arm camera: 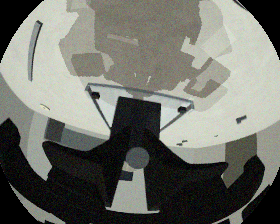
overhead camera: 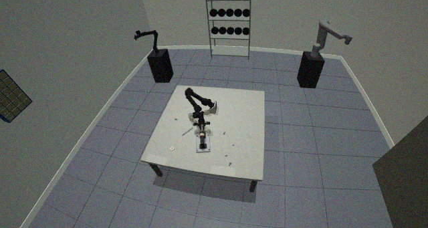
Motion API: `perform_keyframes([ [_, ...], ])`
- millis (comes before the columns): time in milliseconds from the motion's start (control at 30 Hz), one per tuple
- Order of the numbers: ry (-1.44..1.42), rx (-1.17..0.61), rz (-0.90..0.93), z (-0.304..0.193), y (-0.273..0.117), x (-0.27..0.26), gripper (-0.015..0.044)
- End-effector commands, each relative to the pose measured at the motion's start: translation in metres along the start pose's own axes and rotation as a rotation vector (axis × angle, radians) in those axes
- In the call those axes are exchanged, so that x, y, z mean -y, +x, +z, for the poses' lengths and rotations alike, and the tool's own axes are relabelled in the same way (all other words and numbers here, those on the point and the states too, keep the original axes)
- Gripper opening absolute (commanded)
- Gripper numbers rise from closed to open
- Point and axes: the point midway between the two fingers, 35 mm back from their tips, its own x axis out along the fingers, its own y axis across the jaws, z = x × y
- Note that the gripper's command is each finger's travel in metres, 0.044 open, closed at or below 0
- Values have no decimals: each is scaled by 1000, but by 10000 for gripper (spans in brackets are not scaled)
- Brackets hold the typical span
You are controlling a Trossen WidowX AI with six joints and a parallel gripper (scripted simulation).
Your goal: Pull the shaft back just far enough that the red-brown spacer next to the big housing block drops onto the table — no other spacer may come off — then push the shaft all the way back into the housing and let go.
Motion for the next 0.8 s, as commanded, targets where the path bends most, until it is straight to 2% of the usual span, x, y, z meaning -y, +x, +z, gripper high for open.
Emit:
perform_keyframes([
  [0,-6,1,1,0,0,0,0],
  [767,-6,1,1,2,-2,0,0],
])
